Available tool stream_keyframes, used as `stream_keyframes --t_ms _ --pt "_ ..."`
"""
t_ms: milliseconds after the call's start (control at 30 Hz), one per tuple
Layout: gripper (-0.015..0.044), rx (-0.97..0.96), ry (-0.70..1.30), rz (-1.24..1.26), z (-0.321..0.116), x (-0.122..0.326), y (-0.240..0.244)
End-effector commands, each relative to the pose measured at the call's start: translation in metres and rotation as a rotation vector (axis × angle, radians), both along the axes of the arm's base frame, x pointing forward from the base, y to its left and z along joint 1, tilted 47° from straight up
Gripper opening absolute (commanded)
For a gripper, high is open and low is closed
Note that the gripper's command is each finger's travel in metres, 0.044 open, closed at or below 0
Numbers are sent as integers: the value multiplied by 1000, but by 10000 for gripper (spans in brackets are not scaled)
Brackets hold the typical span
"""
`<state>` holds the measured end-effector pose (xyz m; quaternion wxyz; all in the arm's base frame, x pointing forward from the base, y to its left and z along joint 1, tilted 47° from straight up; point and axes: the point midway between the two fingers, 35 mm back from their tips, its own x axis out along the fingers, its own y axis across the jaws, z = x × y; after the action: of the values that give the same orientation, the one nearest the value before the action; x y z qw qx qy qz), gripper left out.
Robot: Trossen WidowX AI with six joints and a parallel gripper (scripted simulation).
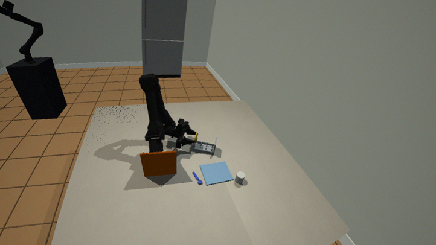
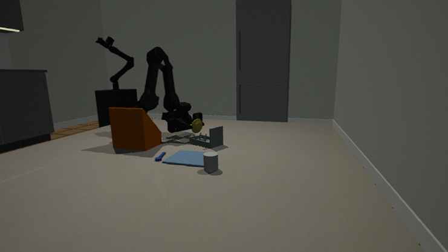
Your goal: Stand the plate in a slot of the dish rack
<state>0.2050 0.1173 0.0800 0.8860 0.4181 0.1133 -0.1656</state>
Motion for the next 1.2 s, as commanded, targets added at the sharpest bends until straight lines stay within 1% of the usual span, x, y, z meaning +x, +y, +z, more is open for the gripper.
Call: stream_keyframes --t_ms 0,533,667,833,1167 --pt "0 -14 7 2 -7 2 -1" --pt "0 12 -9 -4 -13 20 -7" --pt "0 13 -9 -4 -14 21 -6" --pt "0 26 -17 -7 -25 20 5" --pt "0 21 -9 -1 -22 20 1"
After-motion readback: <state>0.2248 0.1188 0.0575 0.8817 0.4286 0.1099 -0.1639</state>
